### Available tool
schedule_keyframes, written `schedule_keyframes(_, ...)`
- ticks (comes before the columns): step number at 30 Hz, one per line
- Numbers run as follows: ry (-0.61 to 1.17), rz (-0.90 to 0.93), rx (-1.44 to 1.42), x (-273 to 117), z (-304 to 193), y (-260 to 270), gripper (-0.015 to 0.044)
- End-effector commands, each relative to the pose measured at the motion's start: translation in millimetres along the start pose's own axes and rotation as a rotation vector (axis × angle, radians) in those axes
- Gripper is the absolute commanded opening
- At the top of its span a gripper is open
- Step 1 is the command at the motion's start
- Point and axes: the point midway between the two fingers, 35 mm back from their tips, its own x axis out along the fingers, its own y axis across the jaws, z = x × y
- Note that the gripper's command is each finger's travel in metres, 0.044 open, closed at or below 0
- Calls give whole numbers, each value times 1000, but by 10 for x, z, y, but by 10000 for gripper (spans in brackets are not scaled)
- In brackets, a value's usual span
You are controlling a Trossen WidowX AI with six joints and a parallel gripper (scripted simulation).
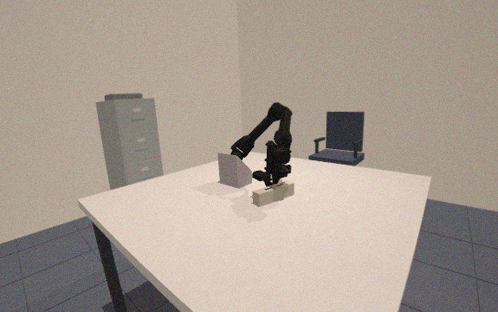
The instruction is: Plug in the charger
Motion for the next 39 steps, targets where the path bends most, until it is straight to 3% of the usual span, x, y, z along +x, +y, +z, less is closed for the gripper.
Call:
schedule_keyframes(1, -22, -1, -17, -13, 103, 13, 0)
schedule_keyframes(39, -22, -1, -17, -30, 179, 19, 0)
